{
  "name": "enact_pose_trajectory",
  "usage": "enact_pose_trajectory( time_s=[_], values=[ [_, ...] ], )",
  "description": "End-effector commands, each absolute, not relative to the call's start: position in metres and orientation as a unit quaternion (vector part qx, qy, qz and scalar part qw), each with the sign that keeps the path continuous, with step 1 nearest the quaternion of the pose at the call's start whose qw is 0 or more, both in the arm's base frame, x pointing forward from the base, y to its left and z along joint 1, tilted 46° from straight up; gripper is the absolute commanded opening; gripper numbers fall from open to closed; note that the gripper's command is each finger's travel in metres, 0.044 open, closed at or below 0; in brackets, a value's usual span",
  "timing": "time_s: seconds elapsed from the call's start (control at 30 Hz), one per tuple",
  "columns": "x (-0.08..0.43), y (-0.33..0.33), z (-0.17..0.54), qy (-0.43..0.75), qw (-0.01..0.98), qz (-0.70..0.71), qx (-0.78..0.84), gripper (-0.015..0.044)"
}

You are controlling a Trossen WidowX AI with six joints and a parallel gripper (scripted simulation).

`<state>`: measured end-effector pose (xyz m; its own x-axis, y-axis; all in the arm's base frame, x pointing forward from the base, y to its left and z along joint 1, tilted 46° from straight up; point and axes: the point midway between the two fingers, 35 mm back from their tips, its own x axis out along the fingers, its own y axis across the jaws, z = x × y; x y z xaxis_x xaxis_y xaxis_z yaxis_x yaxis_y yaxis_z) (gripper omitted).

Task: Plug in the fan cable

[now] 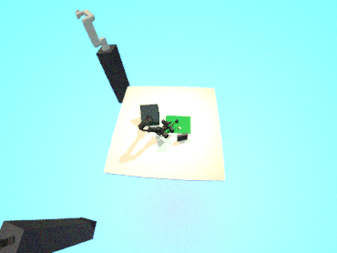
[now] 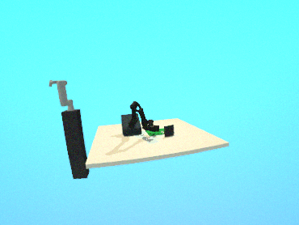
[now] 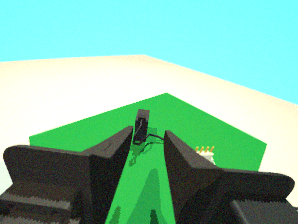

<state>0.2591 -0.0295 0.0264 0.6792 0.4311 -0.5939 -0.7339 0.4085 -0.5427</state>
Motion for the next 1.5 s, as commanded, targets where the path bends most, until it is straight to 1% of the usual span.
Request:
enact_pose_trajectory(
  time_s=[0.0,0.23,0.6,0.63,1.47],
  values=[
    [0.248,-0.029,0.036,0.182,0.819,0.356,-0.412,0.0140],
    [0.233,-0.026,0.049,0.181,0.820,0.355,-0.412,0.0140],
    [0.235,-0.019,0.036,0.274,0.810,0.376,-0.357,0.0429],
    [0.235,-0.018,0.035,0.284,0.808,0.377,-0.352,0.0440],
    [0.231,-0.003,0.014,0.521,0.724,0.352,-0.283,0.0440]
  ],
)
